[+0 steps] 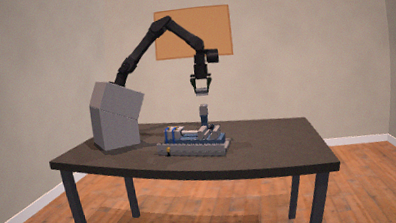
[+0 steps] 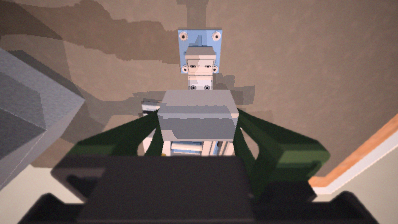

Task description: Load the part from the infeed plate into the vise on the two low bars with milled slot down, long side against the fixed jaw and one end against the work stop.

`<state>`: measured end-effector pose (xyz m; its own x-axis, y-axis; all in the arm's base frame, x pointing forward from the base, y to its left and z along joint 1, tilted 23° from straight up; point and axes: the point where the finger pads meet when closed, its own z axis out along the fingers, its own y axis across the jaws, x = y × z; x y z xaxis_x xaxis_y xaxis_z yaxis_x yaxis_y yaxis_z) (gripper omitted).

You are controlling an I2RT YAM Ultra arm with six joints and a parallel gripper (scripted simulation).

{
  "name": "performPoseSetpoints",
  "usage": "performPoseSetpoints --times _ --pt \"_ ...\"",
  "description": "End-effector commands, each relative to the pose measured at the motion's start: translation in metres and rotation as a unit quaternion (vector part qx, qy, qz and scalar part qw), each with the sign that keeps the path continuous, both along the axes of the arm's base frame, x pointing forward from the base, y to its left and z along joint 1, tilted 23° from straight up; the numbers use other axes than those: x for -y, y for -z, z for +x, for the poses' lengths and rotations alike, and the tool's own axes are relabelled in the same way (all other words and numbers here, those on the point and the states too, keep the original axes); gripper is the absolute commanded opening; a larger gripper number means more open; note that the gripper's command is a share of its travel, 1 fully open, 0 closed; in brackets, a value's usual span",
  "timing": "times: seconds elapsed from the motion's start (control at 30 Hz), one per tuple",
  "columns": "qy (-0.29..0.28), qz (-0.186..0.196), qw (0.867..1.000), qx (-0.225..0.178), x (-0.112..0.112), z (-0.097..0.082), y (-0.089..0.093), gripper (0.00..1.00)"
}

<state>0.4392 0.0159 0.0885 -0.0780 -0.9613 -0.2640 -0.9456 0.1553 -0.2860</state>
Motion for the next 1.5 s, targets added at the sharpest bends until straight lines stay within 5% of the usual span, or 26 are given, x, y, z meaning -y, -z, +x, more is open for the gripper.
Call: performPoseSetpoints --times 0.0,0.73,1.13,1.3,1.33,1.47 --pt "0.003 0.006 1.0 0.018 0.004 0.0 -0.014 0.0" --pt "-0.007 0.035 0.999 0.01 0.005 0.0 -0.002 0.0" --pt "-0.019 0.08 0.997 0.008 0.005 -0.003 0.005 0.0" --pt "-0.024 0.093 0.995 0.015 0.006 -0.001 0.0 0.0" --pt "-0.027 0.094 0.995 0.032 0.006 0.002 -0.012 0.0" --pt "-0.031 0.118 0.992 0.017 0.006 0.0 0.001 0.0"
